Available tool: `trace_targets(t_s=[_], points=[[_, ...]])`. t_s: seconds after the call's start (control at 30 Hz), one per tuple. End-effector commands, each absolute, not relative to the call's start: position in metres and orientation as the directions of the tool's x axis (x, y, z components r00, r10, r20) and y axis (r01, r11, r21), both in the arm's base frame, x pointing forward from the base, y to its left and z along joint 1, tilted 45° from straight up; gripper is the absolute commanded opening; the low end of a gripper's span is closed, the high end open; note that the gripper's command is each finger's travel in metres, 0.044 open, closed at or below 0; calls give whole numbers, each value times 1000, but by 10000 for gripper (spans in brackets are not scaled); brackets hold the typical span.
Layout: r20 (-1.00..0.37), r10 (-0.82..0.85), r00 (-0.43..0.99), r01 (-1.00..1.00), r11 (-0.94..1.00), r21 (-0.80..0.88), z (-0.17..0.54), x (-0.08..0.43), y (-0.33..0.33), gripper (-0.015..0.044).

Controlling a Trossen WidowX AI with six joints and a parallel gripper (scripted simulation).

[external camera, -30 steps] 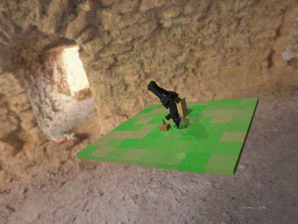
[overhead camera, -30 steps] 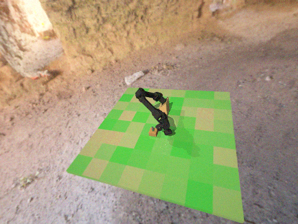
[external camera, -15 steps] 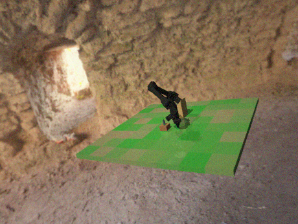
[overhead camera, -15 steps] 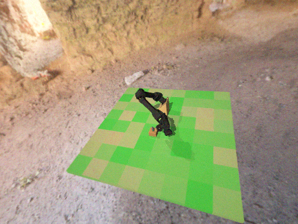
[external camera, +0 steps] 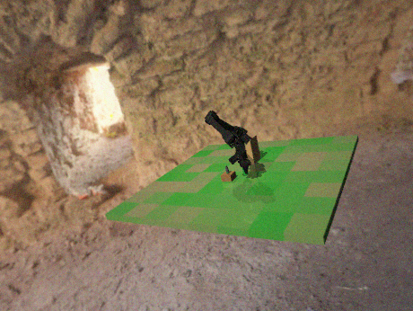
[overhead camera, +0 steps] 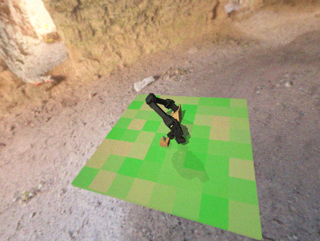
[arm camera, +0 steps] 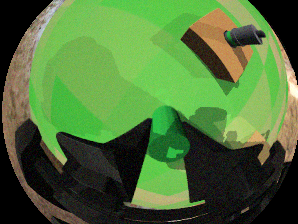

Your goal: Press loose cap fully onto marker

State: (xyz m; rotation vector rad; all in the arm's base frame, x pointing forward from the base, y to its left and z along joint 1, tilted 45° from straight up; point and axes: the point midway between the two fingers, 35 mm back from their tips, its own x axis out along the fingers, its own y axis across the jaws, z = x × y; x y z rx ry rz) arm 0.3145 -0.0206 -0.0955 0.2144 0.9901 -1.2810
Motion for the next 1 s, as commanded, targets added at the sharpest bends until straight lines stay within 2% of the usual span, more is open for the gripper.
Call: trace_targets(t_s=[0.0, 0.33, 0.97], points=[[-717, -696, -45, 873, 321, -366, -88, 316, -13, 0], [-712, -700, -48, 878, 311, -365, -71, 315, 2, 0], [-712, -700, -48, 877, 311, -366, -1, 323, -23, 0]])
